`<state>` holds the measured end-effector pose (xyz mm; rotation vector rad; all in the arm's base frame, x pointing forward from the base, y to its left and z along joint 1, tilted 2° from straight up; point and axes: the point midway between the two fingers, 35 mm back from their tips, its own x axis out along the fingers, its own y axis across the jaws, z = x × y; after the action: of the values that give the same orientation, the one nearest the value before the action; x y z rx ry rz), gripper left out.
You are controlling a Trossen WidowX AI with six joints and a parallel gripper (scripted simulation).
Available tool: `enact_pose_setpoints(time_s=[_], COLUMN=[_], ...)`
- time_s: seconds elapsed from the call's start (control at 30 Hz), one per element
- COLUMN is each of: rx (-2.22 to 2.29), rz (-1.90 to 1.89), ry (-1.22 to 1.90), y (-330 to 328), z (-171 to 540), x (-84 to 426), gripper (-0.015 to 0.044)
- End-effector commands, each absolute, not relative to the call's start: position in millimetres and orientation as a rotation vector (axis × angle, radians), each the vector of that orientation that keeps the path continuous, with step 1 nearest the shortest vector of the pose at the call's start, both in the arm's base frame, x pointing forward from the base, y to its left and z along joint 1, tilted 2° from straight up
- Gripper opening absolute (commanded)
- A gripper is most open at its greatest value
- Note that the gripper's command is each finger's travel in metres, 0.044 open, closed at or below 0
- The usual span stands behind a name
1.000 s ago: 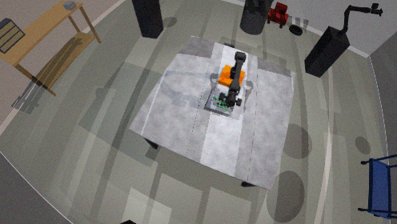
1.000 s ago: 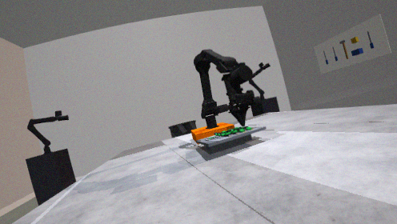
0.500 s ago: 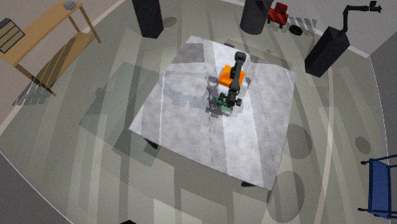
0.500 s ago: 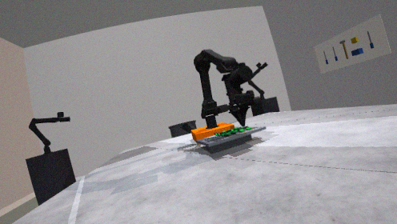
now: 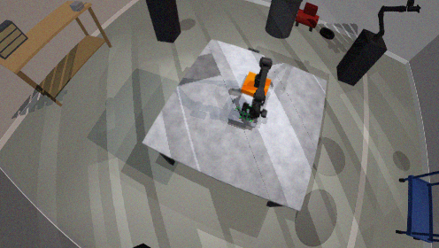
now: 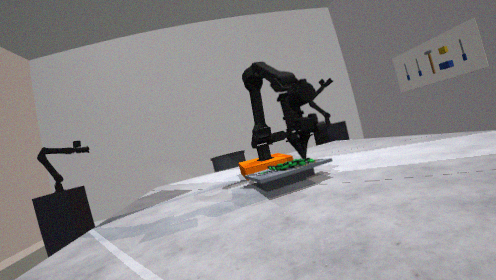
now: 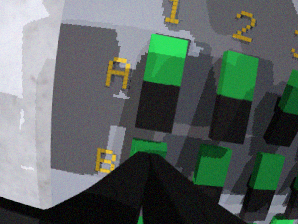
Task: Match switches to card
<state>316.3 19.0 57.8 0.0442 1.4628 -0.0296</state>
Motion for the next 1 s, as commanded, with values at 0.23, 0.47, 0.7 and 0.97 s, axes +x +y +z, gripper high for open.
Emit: enact_pose_setpoints(time_s=[0.23, 0.47, 0.7, 0.97], rx=[0.048, 0.048, 0.048, 0.048], rz=[-0.034, -0.034, -0.034, -0.034], ry=[1.462, 1.462, 1.462, 1.438], y=[19, 19, 19, 19], z=[56, 55, 54, 115], x=[317, 317, 317, 308], gripper=[0.0000, 0.0000, 0.0000, 0.0000])
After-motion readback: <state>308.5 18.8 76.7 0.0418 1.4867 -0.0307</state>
